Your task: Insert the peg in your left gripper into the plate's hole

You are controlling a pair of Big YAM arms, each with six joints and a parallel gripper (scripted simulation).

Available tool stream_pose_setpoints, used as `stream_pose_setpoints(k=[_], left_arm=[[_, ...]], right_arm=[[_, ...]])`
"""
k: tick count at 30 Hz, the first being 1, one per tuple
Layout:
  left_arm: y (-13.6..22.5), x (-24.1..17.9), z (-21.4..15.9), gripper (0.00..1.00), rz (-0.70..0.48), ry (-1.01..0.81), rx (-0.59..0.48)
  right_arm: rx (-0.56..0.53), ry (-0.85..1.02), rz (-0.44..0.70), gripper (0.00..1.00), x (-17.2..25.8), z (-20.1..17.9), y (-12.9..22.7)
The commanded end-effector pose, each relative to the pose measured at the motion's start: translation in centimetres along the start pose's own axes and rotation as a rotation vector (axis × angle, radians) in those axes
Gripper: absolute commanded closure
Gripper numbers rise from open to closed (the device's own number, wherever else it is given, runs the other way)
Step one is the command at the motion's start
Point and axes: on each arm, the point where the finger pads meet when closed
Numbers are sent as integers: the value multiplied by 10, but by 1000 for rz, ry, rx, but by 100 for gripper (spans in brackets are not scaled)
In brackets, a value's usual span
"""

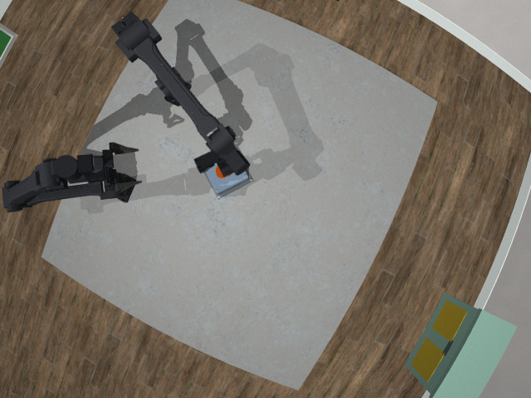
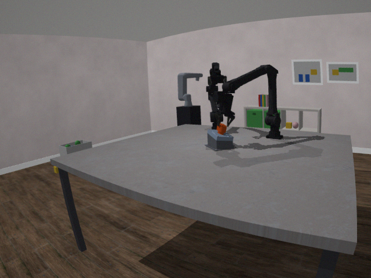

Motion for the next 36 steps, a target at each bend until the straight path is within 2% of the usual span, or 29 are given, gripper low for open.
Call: stream_pose_setpoints(k=[1, 3, 4, 8, 13, 20, 30, 31, 36], left_arm=[[49, 20, 0, 30, 80, -23, 4], [54, 20, 0, 8, 81, -24, 5], [57, 20, 0, 0, 81, -24, 5], [56, 20, -2, 0, 56, -17, 3], [101, 19, 1, 0, 87, -25, 8], [133, 18, 2, 0, 87, -26, 9], [126, 21, -3, 0, 12, -7, 1], [115, 12, -5, 0, -17, 1, -3], [110, 14, 0, 0, -16, 0, -3]], right_arm=[[-16, -4, -2, 0, -1, 11, 4], [-16, -4, -2, 0, -1, 11, 4], [-16, -4, -2, 0, -1, 11, 4], [-16, -4, -2, 0, -1, 11, 4], [-16, -4, -2, 0, -1, 11, 4], [-16, -4, -2, 0, -1, 11, 4], [-16, -4, -2, 0, -1, 11, 4], [-16, -4, -2, 0, -1, 11, 4], [-16, -4, -2, 0, -1, 11, 4]])
Point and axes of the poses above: on each arm, the point where the finger pads meet when closed, its own y axis back along the fingers, its own x axis across the jaws, z = x × y, and after that the axes turned 6 degrees about y, right-handed
